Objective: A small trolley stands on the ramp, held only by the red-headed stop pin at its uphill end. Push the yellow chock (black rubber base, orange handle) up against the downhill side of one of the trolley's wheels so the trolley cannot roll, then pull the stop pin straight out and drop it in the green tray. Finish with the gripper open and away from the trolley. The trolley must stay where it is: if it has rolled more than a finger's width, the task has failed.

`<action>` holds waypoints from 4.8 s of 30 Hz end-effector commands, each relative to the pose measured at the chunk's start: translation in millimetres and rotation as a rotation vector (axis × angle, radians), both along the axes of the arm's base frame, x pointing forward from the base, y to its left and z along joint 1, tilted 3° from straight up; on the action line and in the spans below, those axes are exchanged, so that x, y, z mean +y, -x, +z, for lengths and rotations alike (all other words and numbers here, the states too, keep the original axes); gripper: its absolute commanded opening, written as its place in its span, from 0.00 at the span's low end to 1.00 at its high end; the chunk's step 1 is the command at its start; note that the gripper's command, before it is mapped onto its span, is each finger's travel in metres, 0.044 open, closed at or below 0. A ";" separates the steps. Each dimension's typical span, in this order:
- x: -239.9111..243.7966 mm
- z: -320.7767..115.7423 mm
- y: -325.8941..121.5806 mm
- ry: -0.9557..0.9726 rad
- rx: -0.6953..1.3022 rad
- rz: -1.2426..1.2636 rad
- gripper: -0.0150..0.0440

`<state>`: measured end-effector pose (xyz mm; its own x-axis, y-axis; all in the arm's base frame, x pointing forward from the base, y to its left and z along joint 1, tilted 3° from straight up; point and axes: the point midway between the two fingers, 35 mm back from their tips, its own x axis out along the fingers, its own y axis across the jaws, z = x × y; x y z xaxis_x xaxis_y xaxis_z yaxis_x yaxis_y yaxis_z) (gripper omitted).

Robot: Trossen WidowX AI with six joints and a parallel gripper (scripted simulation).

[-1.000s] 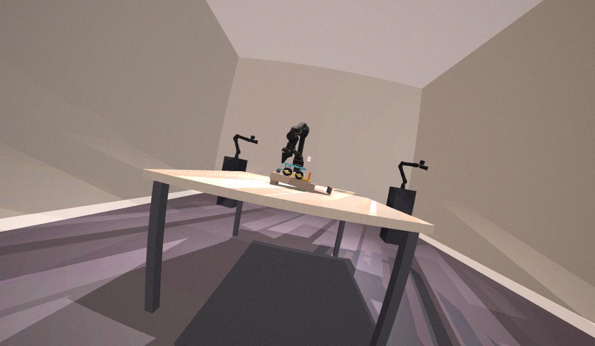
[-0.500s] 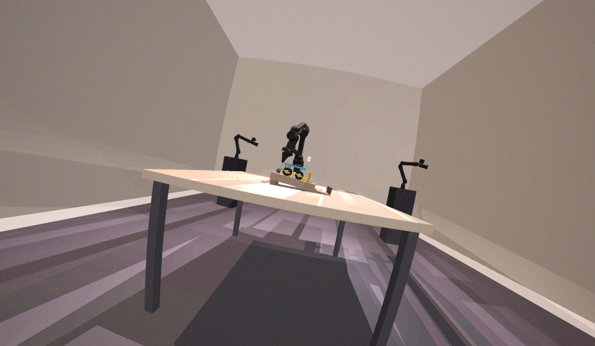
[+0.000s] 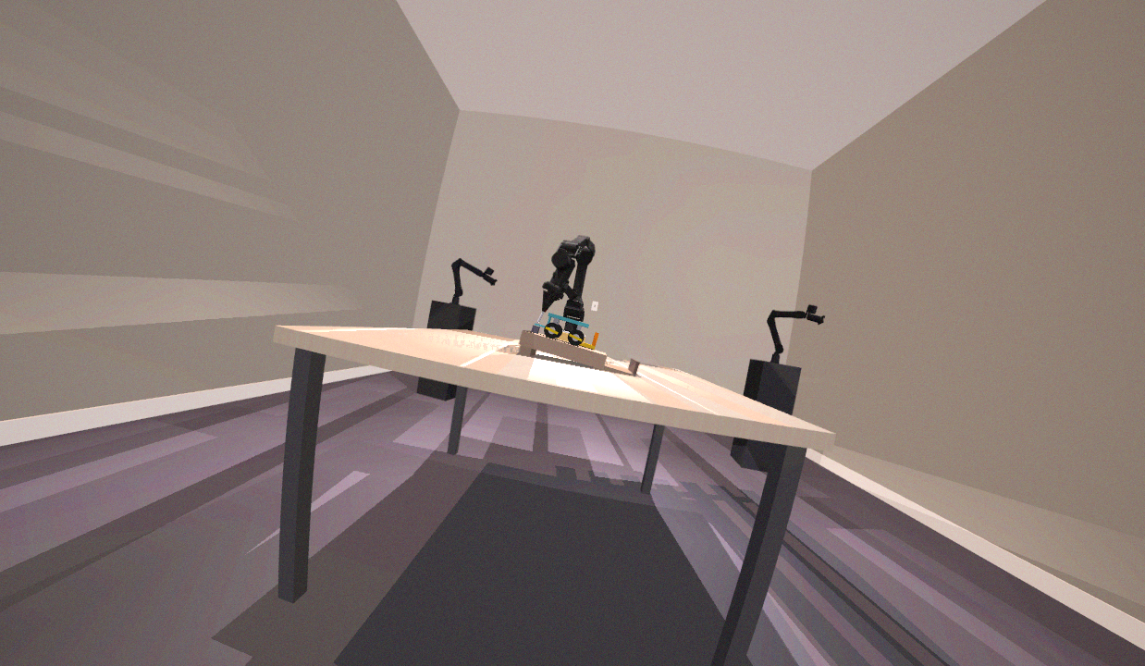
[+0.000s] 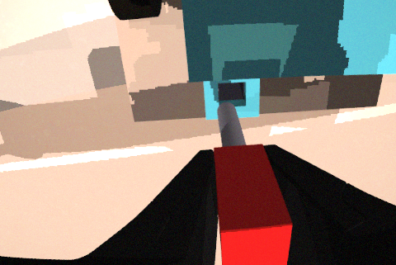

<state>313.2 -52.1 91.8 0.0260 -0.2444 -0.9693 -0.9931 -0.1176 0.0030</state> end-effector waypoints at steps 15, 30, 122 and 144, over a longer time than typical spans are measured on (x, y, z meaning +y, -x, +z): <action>-9.7 5.9 -2.9 0.006 -0.012 -0.001 0.25; -30.3 9.6 -6.3 0.008 -0.013 -0.001 0.25; 167.5 -21.1 103.4 -0.011 -0.003 0.000 0.25; 177.2 -21.6 105.4 -0.068 0.061 0.405 0.25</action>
